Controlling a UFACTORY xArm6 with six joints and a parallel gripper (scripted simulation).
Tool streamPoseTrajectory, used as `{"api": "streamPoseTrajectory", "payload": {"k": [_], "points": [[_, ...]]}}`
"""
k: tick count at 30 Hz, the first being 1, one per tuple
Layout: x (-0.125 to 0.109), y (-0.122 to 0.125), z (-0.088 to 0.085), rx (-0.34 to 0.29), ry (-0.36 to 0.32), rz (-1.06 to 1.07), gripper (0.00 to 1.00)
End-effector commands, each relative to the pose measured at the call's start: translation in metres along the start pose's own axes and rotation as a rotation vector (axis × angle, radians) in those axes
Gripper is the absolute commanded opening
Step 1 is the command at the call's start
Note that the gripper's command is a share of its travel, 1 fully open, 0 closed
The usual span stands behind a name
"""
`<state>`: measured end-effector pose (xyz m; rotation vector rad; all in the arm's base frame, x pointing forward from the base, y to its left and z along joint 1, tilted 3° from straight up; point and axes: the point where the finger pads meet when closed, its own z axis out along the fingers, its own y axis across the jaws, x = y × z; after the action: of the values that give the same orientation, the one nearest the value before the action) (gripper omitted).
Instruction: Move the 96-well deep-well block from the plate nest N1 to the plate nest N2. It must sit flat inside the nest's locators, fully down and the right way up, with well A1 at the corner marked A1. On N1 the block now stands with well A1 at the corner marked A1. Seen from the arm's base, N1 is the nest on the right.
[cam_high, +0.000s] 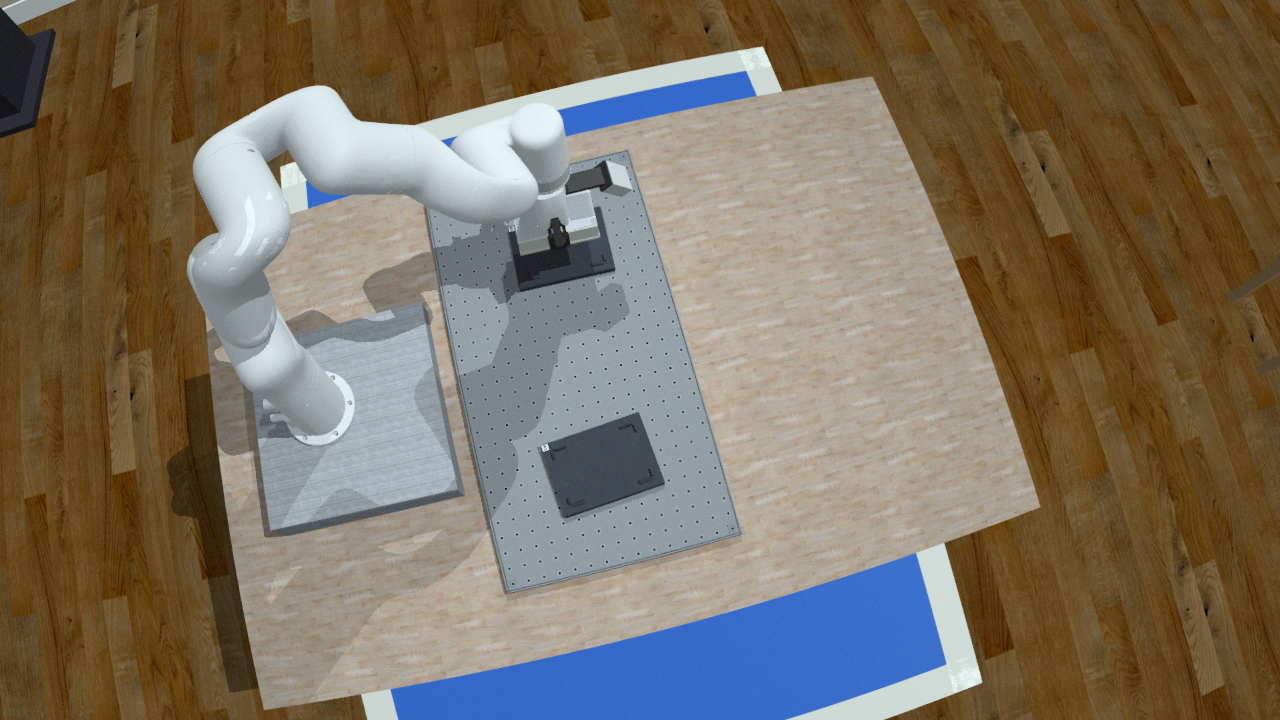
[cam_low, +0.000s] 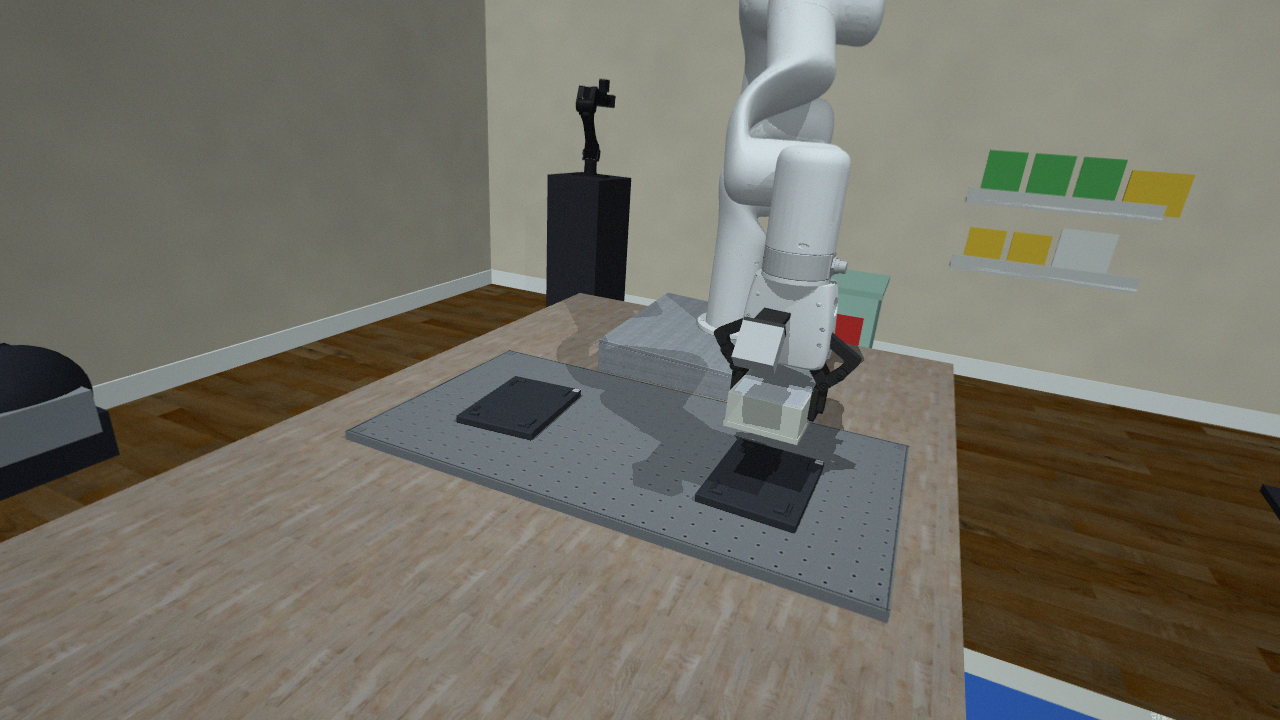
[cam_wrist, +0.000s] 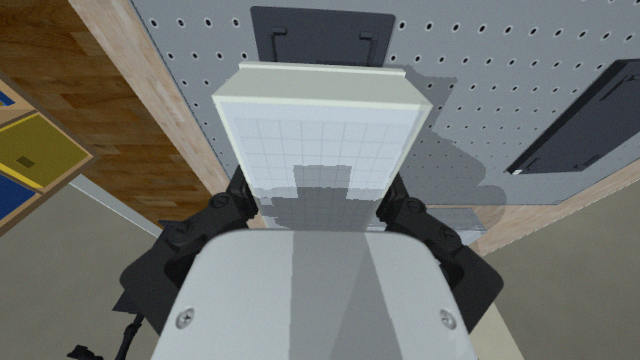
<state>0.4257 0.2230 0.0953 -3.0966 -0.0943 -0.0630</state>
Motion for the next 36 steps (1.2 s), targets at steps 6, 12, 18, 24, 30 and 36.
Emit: {"api": "streamPoseTrajectory", "payload": {"k": [6, 12, 18, 24, 30, 36], "points": [[0.001, 0.0, -0.002, 0.002, 0.004, 0.0, 0.0], [0.001, 0.0, 0.002, 0.002, 0.004, 0.0, 0.0], [0.001, 0.0, 0.012, 0.002, 0.004, 0.0, 0.0], [0.001, 0.0, 0.022, 0.002, 0.004, 0.0, 0.0], [0.002, 0.0, 0.028, 0.002, 0.004, 0.0, 0.0], [0.001, 0.0, 0.038, 0.002, 0.004, 0.0, 0.0]]}}
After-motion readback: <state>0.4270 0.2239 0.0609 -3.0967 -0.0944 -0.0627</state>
